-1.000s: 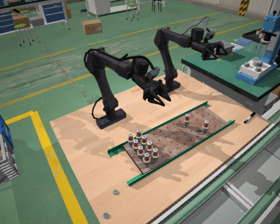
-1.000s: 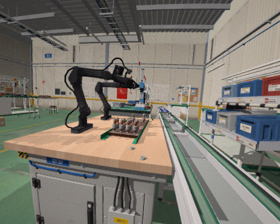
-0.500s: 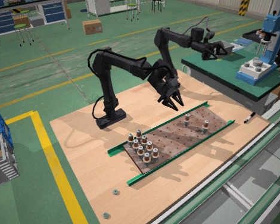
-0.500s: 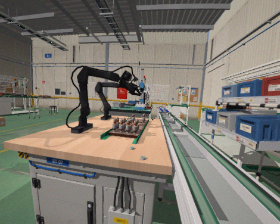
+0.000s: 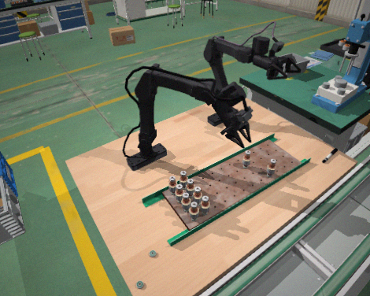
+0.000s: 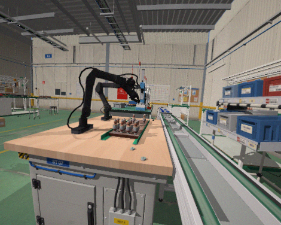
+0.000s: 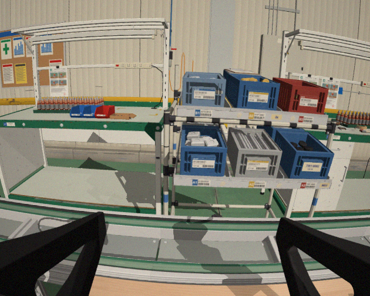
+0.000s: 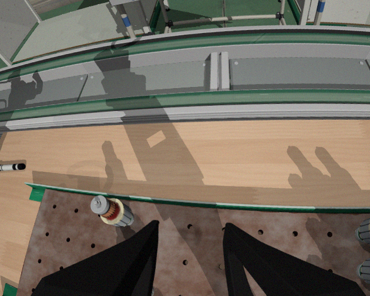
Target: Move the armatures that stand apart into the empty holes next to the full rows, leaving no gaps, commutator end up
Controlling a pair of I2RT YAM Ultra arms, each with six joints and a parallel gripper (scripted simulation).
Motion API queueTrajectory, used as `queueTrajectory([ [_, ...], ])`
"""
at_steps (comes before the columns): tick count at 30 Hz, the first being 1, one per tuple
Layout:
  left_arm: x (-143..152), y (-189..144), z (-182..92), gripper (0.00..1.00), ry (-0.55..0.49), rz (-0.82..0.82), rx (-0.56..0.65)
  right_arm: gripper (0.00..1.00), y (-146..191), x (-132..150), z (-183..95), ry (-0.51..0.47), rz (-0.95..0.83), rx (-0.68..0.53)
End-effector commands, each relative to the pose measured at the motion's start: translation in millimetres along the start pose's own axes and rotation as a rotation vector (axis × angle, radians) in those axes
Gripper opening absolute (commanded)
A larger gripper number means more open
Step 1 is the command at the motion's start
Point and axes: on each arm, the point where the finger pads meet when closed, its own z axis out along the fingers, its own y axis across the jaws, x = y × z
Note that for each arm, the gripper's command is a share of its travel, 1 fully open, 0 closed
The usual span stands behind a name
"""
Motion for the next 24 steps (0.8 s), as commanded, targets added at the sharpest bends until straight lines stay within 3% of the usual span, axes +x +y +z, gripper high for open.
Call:
queueTrajectory([
  [1,-4.5,6.7,-3.1,1.0,-0.004,0.004,-0.023,0.38,6.1,20.9,4.7,0.078,0.021,0.069],
  [7,-4.5,6.7,-3.1,1.0,-0.004,0.004,-0.023,0.38,21.6,42.1,11.6,0.128,0.007,0.097],
  [19,-4.5,6.7,-3.1,1.0,-0.004,0.004,-0.023,0.38,64.7,117.8,22.9,0.254,-0.063,0.213],
  [24,-4.5,6.7,-3.1,1.0,-0.004,0.004,-0.023,0.38,71.9,129.6,23.0,0.264,-0.077,0.236],
])
